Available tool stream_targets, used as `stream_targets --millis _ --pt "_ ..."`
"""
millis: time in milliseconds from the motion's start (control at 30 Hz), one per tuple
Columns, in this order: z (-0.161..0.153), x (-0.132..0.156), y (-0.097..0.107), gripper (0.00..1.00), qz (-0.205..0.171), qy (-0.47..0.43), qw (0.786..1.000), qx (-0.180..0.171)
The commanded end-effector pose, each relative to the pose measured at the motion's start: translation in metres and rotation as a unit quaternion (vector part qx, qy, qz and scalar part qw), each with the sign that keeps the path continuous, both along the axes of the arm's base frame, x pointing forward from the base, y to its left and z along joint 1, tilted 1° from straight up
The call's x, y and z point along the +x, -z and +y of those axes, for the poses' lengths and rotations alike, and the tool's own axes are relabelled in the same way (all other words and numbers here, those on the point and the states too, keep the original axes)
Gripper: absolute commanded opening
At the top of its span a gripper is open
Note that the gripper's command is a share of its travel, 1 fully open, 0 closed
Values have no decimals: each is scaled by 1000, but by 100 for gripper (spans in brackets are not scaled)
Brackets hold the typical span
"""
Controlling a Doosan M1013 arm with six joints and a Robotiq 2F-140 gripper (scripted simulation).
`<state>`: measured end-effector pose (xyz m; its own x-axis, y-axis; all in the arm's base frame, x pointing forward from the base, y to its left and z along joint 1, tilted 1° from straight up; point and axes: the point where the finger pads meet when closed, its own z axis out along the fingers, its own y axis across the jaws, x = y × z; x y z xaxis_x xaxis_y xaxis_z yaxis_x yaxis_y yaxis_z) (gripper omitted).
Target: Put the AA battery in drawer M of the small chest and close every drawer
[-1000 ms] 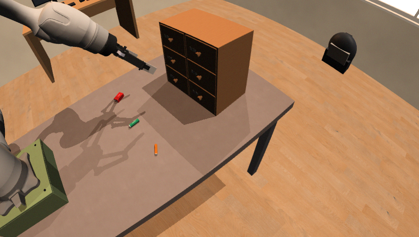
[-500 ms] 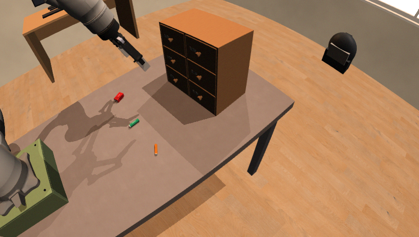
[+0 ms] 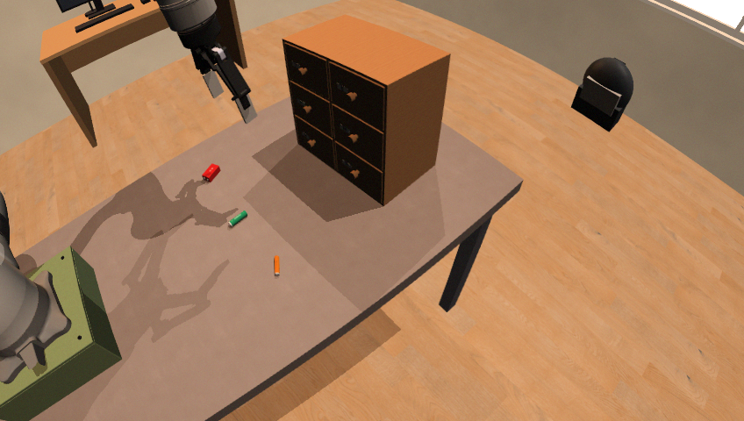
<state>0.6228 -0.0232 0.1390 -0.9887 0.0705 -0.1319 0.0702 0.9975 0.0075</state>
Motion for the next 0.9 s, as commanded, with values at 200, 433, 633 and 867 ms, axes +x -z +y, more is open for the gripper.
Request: stream_targets --millis 200,433,633,867 --pt "-3 -5 -7 100 46 1 999 3" --pt "-2 -9 -11 100 67 1 998 4" --pt "-2 -10 -12 100 72 1 997 5" --pt "-2 -10 -12 100 75 1 997 5"
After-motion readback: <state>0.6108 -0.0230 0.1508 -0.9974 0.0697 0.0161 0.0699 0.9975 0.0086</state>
